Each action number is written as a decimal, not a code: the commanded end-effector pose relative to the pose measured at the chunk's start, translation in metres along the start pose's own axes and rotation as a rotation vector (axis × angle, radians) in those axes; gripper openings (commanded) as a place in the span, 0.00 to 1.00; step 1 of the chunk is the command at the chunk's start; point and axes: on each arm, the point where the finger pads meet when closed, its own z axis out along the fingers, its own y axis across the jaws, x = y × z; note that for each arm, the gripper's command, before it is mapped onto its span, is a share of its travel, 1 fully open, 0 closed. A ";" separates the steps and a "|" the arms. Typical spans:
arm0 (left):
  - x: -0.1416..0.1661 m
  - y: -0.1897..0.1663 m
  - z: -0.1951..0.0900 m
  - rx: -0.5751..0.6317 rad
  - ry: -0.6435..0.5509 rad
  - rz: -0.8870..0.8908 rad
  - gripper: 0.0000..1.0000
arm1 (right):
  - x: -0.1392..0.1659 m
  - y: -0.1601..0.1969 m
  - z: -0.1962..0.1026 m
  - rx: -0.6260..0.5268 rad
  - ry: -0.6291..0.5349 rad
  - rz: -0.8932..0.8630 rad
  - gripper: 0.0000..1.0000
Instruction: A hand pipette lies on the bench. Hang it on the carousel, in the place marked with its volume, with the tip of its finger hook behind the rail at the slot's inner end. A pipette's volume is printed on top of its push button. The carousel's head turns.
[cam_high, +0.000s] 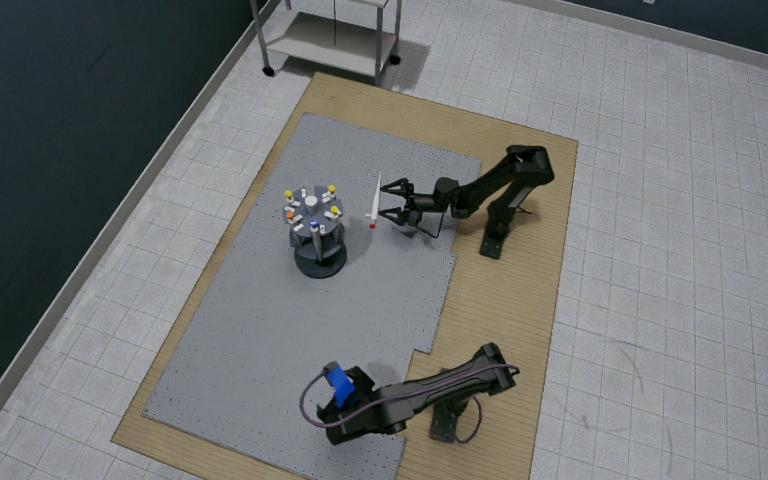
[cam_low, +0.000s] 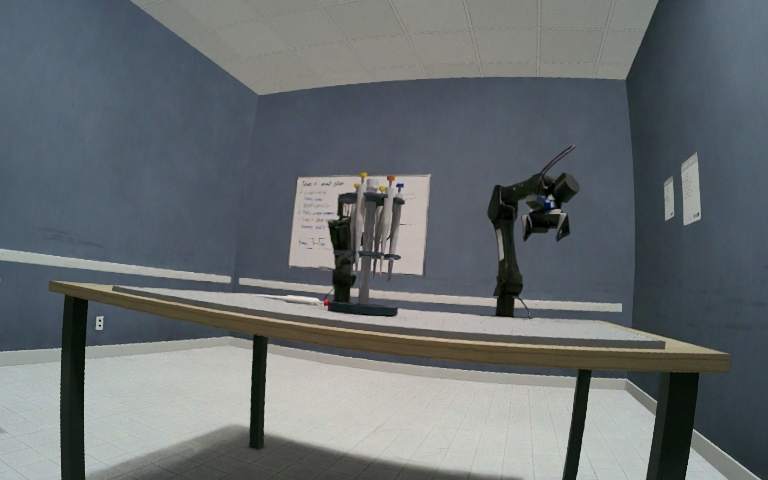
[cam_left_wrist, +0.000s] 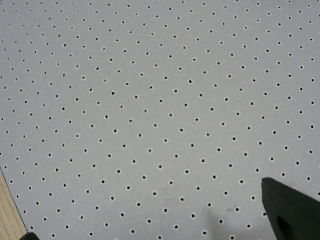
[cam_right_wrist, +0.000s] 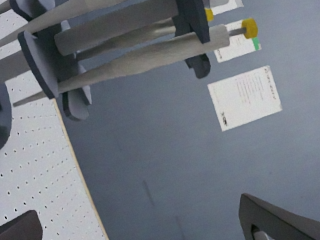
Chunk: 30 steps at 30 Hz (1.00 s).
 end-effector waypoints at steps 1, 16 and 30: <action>-0.009 0.002 -0.005 -0.010 -0.032 0.023 1.00 | 0.022 0.005 -0.013 -0.156 0.078 0.146 1.00; -0.009 0.002 -0.005 -0.010 -0.032 0.023 1.00 | 0.090 -0.031 -0.065 -0.270 0.289 0.507 1.00; -0.009 0.002 -0.005 -0.010 -0.032 0.023 1.00 | 0.151 -0.075 -0.114 -0.360 0.488 0.834 1.00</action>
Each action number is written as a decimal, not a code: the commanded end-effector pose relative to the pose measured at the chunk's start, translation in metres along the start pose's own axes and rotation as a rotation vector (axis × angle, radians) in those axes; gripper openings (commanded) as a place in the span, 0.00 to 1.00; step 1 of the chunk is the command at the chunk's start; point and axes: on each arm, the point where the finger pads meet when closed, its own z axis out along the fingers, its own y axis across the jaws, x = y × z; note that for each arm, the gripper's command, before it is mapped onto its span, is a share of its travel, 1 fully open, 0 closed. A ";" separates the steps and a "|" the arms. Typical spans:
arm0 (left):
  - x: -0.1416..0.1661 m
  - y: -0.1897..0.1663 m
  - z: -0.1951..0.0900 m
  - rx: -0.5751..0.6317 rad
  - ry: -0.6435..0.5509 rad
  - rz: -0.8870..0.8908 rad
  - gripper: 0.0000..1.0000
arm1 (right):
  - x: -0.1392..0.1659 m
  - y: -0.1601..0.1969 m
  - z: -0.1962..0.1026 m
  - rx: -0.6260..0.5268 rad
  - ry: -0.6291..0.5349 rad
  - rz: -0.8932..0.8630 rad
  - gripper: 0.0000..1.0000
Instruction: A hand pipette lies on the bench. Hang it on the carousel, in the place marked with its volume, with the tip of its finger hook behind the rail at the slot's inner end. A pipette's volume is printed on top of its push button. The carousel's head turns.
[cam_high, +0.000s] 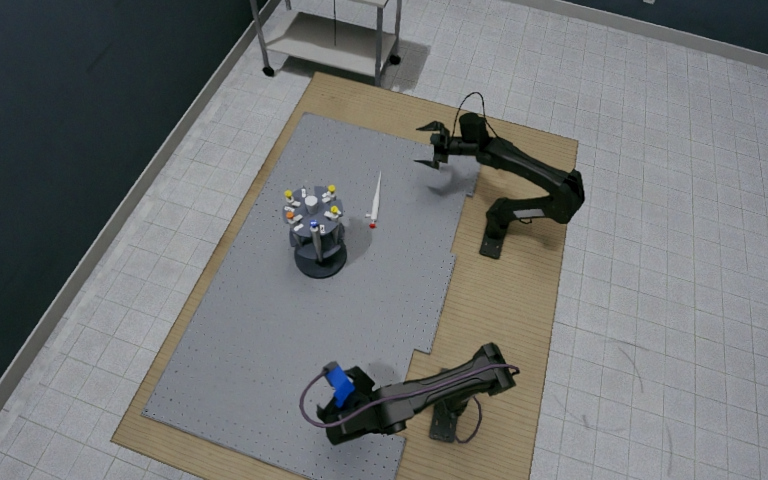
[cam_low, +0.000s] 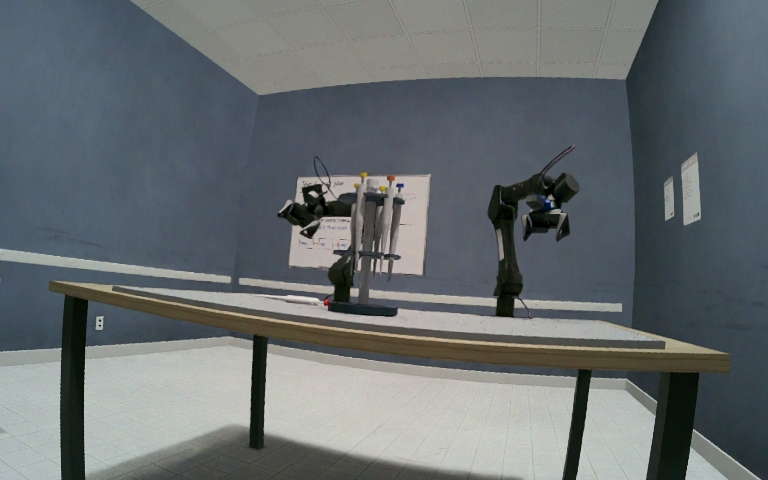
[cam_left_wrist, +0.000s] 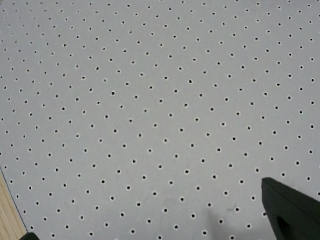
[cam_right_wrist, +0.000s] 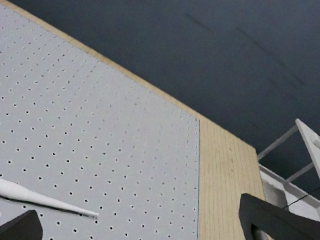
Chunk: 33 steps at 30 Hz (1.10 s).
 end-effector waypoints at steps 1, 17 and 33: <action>-0.009 0.002 -0.005 -0.010 -0.032 0.023 1.00 | 0.016 0.017 -0.003 -0.230 0.096 0.106 1.00; -0.009 0.002 -0.005 -0.010 -0.032 0.023 1.00 | 0.036 -0.023 -0.021 -0.408 0.297 0.416 1.00; -0.009 0.002 -0.005 -0.010 -0.032 0.023 1.00 | 0.011 0.041 -0.001 -0.404 0.089 0.130 0.49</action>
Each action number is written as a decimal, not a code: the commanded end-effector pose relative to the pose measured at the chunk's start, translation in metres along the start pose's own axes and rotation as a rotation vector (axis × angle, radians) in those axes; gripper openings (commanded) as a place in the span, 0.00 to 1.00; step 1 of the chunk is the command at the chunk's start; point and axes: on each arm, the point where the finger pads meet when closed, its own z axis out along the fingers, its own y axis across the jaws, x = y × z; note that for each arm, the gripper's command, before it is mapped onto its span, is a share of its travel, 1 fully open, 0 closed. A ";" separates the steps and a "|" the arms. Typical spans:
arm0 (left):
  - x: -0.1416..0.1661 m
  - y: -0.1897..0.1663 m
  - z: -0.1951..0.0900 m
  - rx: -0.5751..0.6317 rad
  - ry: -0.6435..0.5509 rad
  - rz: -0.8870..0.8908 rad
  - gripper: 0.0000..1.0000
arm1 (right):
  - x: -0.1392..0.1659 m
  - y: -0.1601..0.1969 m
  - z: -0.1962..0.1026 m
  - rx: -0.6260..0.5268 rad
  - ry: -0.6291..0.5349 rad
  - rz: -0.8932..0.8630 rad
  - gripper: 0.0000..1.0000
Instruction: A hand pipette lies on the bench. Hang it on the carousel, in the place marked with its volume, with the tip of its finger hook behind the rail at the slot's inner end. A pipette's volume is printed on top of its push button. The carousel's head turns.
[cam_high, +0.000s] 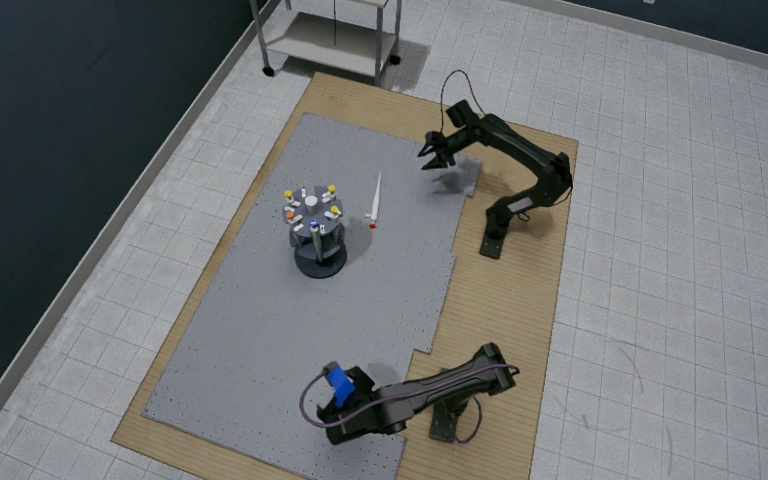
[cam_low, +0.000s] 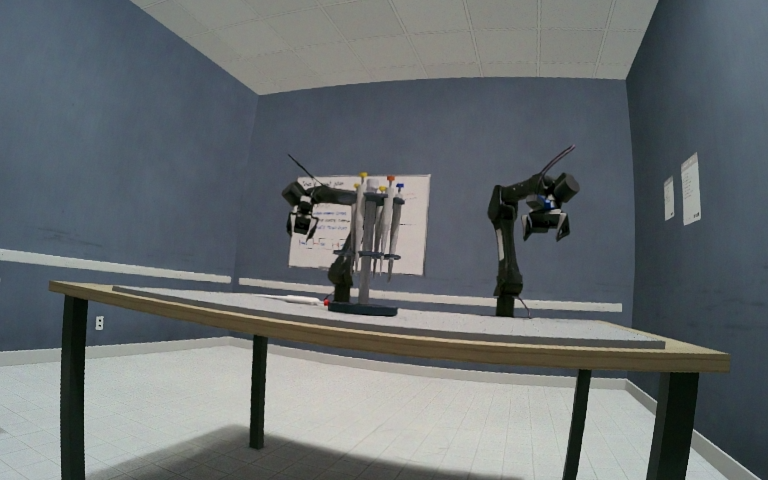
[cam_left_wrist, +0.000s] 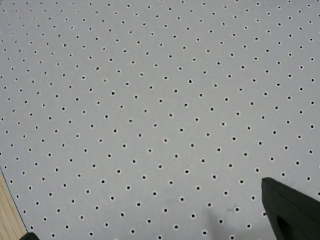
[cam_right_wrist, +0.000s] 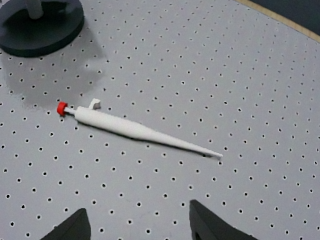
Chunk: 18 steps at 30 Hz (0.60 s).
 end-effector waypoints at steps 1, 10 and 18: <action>-0.009 0.002 -0.005 -0.010 -0.032 0.023 1.00 | -0.017 -0.006 0.002 0.074 -0.078 -0.108 0.49; -0.009 0.002 -0.005 -0.010 -0.032 0.023 1.00 | -0.027 0.019 0.026 0.105 -0.166 -0.294 0.49; -0.009 0.002 -0.005 -0.010 -0.032 0.023 1.00 | -0.036 0.039 0.043 0.135 -0.237 -0.471 0.49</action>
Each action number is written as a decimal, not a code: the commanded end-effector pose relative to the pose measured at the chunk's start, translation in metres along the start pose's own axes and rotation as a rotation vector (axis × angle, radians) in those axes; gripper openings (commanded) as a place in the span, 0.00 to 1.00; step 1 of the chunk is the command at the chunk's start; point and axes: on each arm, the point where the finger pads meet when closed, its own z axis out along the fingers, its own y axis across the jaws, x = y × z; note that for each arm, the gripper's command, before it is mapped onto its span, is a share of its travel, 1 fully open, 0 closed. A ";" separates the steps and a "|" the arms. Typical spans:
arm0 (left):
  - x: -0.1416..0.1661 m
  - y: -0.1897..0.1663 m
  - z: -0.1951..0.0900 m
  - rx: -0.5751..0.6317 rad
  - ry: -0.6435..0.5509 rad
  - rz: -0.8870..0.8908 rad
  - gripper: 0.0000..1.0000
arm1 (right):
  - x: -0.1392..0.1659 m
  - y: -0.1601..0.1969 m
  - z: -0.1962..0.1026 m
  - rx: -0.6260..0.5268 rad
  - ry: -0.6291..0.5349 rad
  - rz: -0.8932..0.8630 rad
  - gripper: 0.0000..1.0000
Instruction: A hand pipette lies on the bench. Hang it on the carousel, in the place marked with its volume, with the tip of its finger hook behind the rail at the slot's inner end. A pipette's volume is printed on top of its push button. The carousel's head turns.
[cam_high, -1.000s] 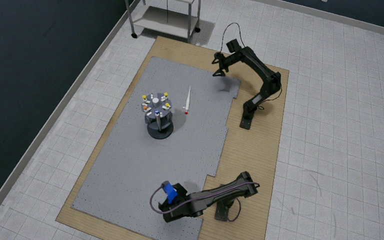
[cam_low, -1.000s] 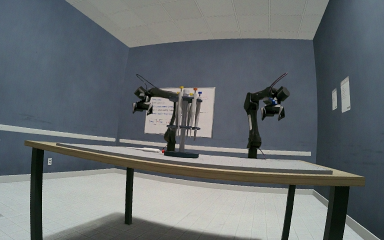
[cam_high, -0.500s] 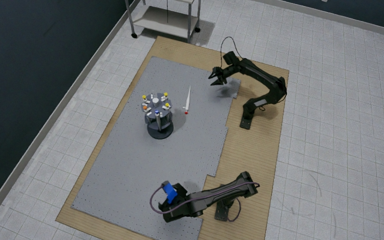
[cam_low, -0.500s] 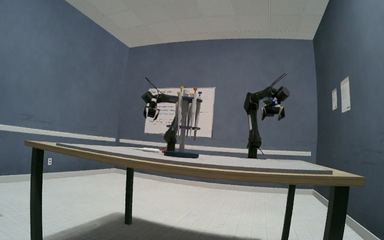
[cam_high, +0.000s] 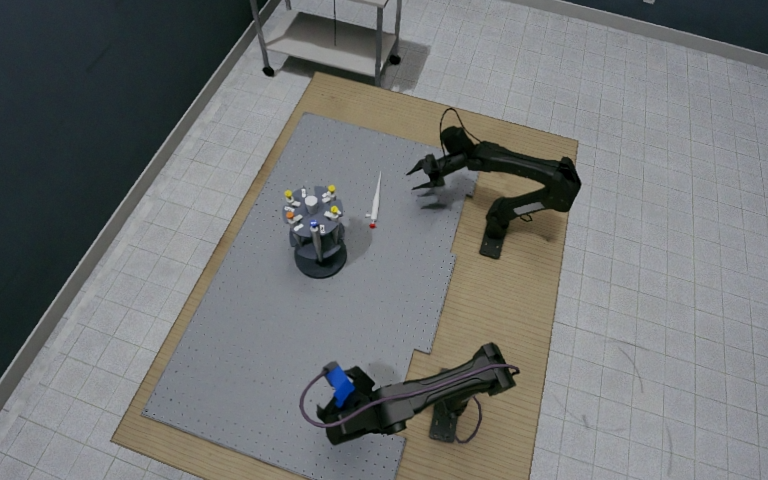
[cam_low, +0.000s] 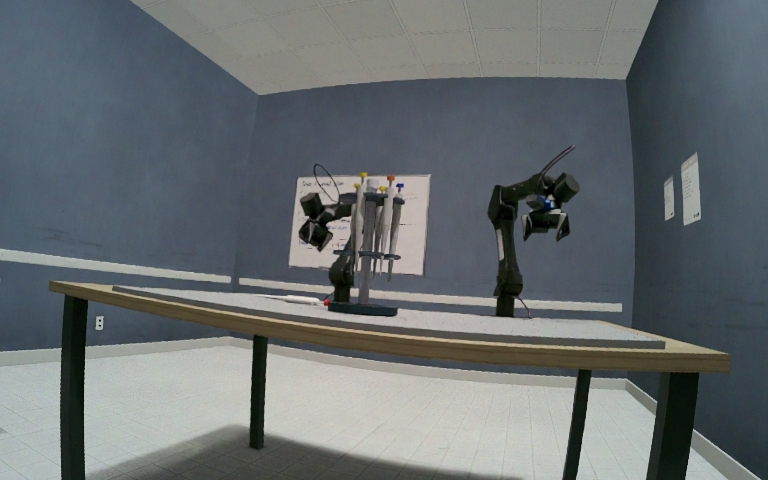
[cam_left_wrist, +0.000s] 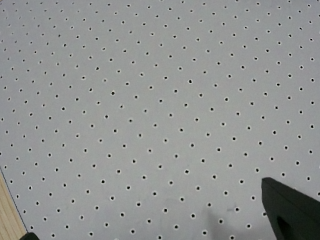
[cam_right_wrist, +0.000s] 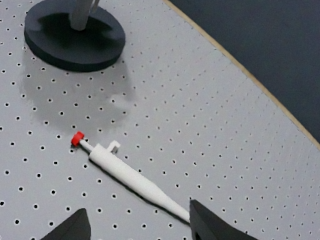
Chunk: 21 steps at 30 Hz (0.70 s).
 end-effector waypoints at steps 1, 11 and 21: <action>-0.009 0.002 -0.005 -0.010 -0.032 0.023 1.00 | -0.013 -0.021 -0.003 0.117 -0.050 -0.092 0.49; -0.009 0.002 -0.005 -0.010 -0.032 0.023 1.00 | -0.029 0.013 0.040 0.158 -0.117 -0.311 0.49; -0.009 0.002 -0.005 -0.010 -0.032 0.023 1.00 | -0.038 0.017 0.048 0.196 -0.156 -0.409 0.49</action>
